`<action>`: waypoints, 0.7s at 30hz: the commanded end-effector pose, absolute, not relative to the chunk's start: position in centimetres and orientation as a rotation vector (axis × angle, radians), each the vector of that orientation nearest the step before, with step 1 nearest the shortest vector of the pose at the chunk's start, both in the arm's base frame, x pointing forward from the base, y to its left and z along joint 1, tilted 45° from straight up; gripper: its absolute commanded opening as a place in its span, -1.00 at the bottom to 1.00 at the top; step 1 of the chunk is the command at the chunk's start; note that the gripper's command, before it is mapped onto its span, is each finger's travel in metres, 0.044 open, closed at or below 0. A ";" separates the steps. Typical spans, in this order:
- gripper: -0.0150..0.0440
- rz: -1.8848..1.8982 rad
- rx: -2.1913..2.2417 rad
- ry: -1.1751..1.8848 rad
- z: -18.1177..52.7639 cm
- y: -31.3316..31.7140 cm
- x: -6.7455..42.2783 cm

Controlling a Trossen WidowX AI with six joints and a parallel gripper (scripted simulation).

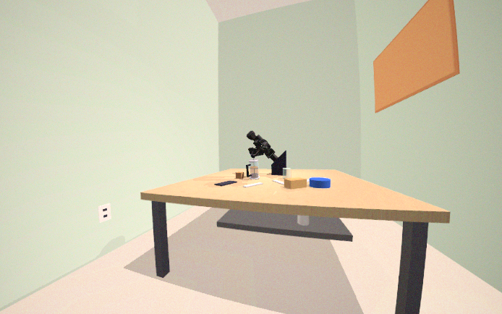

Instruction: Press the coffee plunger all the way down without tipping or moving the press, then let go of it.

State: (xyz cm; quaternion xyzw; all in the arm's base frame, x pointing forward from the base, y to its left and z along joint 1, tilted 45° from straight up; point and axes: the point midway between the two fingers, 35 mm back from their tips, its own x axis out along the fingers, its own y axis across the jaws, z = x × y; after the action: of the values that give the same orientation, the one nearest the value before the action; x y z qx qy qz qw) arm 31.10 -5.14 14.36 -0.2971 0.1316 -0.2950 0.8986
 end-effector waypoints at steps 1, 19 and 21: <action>-0.06 -0.620 -0.626 0.290 14.1 -5.4 31.1; -0.06 -0.614 -0.619 0.277 14.3 -5.1 31.3; -0.06 -0.614 -0.619 0.277 14.3 -5.1 31.3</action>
State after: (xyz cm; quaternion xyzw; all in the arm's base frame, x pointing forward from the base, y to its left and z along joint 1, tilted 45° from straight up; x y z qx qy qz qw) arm 31.30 -5.14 14.36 -0.2983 0.1326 -0.2966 0.8975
